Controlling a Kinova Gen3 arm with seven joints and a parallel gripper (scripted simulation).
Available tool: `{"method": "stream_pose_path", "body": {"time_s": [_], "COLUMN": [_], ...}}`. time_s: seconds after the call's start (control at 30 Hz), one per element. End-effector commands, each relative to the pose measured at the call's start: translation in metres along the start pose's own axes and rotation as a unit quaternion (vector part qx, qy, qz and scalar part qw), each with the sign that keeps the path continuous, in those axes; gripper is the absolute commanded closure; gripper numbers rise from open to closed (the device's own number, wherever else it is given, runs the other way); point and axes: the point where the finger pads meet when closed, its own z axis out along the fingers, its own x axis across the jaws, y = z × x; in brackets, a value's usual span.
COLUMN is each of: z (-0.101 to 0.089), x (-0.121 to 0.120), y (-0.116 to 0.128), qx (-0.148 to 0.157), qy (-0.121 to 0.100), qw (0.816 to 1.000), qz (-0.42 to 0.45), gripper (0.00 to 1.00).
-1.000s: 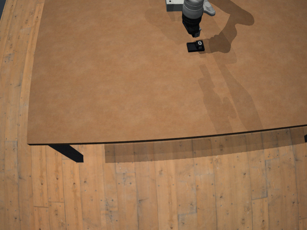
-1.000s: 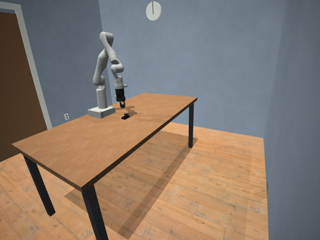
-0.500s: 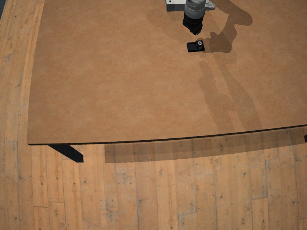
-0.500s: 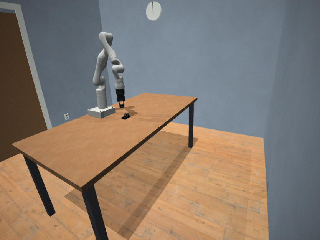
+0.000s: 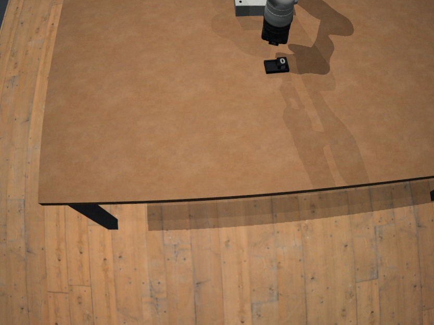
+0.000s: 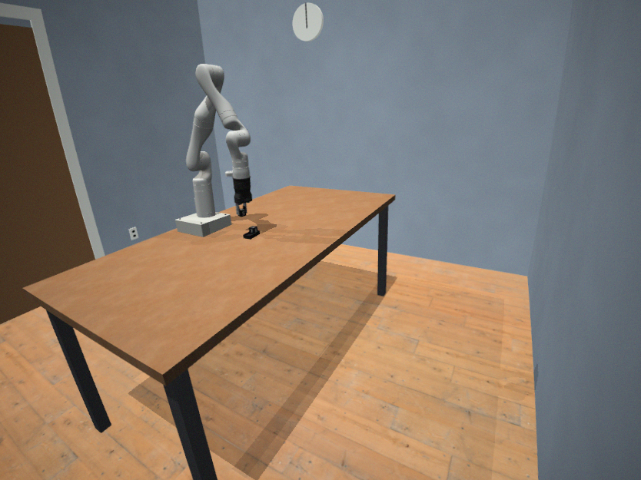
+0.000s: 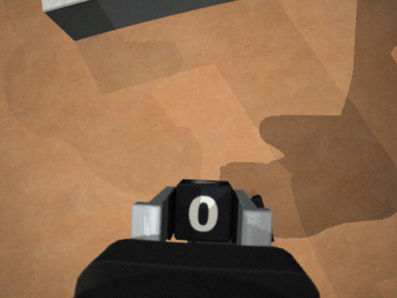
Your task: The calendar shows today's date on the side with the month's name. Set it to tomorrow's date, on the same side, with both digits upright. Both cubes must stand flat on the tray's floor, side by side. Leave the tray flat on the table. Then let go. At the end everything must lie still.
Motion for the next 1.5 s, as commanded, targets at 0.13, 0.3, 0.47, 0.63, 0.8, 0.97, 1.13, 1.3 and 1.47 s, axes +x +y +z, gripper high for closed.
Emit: {"method": "stream_pose_path", "body": {"time_s": [0.13, 0.3, 0.47, 0.63, 0.8, 0.97, 1.13, 1.3, 1.47], "z": [0.0, 0.0, 0.0, -0.001, -0.002, -0.003, -0.004, -0.006, -0.007], "x": [-0.005, -0.007, -0.008, -0.009, -0.008, -0.007, -0.004, -0.002, 0.0], "y": [-0.001, 0.0, 0.002, 0.006, 0.011, 0.015, 0.021, 0.026, 0.029], "qx": [0.001, 0.001, 0.0, -0.003, -0.005, -0.008, -0.011, -0.014, -0.016], "qy": [0.001, 0.001, 0.0, -0.001, -0.003, -0.005, -0.008, -0.011, -0.013], "qw": [0.99, 0.977, 0.943, 0.898, 0.855, 0.809, 0.752, 0.698, 0.669], "qz": [-0.14, -0.213, -0.331, -0.44, -0.519, -0.587, -0.659, -0.716, -0.743], "gripper": [0.43, 0.43, 0.43, 0.43, 0.43, 0.43, 0.43, 0.43, 0.43]}}
